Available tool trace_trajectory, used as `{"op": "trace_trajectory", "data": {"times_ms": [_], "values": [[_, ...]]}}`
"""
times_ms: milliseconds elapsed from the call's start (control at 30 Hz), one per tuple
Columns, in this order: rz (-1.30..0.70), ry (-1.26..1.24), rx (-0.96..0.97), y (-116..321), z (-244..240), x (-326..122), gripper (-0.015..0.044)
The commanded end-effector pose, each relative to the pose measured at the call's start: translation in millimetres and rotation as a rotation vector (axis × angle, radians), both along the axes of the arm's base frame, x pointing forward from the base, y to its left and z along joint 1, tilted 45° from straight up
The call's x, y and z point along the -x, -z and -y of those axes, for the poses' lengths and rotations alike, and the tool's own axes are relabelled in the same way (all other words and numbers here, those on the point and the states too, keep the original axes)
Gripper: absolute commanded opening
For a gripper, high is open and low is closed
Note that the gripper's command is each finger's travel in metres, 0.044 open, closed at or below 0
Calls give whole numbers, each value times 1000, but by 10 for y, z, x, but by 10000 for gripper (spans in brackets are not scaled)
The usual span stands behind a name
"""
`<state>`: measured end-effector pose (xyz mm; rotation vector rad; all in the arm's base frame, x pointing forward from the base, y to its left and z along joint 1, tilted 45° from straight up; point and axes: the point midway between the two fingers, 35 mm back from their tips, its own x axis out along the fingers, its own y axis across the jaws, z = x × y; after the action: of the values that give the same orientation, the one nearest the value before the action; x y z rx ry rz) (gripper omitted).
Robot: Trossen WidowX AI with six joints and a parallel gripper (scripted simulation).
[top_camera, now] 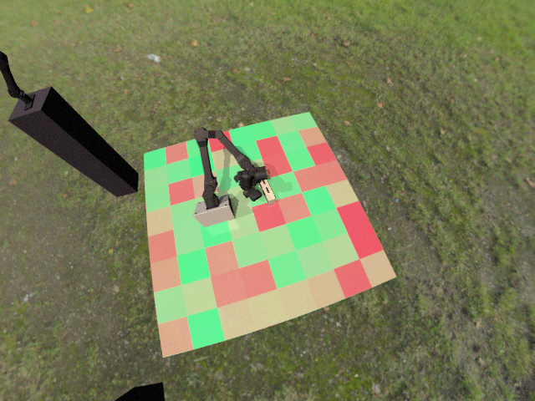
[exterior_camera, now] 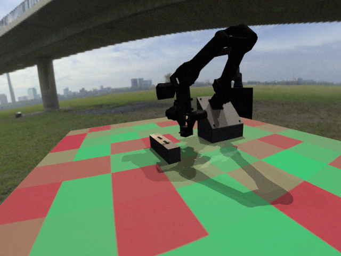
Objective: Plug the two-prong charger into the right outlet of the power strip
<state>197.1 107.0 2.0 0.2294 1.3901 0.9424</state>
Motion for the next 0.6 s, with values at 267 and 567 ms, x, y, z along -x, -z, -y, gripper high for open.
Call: {"op": "trace_trajectory", "data": {"times_ms": [267,567], "values": [[-50,52,7,105,-13,5,0],[-119,125,11,262,-70,21,0]]}}
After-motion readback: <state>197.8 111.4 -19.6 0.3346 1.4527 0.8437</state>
